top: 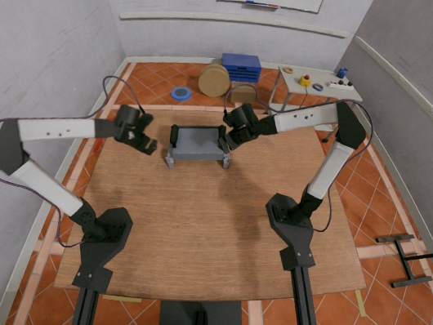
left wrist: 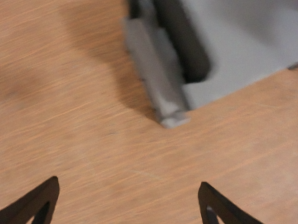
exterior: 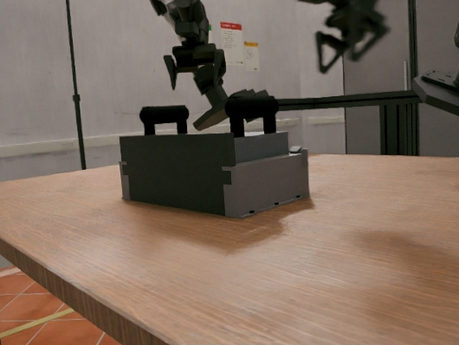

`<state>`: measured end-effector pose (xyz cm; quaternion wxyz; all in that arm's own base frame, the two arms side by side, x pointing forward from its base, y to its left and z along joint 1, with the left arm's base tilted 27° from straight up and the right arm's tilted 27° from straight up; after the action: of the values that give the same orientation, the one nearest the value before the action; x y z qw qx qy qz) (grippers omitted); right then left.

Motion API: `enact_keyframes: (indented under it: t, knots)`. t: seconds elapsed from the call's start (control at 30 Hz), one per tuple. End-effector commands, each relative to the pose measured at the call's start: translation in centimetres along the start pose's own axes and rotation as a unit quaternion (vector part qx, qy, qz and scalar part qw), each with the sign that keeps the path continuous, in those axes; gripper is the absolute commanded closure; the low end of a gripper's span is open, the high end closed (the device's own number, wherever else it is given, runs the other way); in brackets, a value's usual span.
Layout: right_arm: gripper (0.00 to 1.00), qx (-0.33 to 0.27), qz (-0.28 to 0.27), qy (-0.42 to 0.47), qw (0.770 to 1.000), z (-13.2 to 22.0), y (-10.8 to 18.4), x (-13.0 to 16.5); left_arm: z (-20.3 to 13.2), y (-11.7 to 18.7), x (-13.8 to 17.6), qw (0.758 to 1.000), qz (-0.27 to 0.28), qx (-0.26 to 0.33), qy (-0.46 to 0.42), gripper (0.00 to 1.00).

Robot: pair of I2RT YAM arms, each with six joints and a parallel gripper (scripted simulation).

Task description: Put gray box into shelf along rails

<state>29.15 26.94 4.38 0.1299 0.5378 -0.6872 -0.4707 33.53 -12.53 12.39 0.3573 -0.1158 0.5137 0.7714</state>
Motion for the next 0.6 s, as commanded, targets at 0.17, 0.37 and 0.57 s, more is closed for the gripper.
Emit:
enact_keyframes:
  t: [0.17, 0.37, 0.57]
  knots:
    - [0.00, -0.003, -0.012, -0.001, 1.000, -0.1, 0.4, -0.5, 9.7, 0.9, 2.2, 0.993, -0.104, 0.021, 0.043, 0.00]
    - [0.00, -0.003, -0.012, -0.001, 1.000, -0.1, 0.4, -0.5, 14.3, 0.7, 3.8, 0.990, -0.119, 0.003, 0.079, 0.00]
    - [0.00, -0.003, -0.012, -0.001, 1.000, -0.1, 0.4, -0.5, 20.8, 0.3, 6.0, 0.982, -0.137, -0.023, 0.128, 0.00]
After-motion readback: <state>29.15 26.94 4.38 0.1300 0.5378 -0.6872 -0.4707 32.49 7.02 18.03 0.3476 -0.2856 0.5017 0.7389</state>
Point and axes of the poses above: on each arm, the point where the finger pads meet when closed, its own y axis back along the fingers, its own z axis across the jaws, x = y × z, the point moved 4 cm from there along y, back along the fingers, and after that the axes turned 10 degrees about y, right-handed, at the moved point
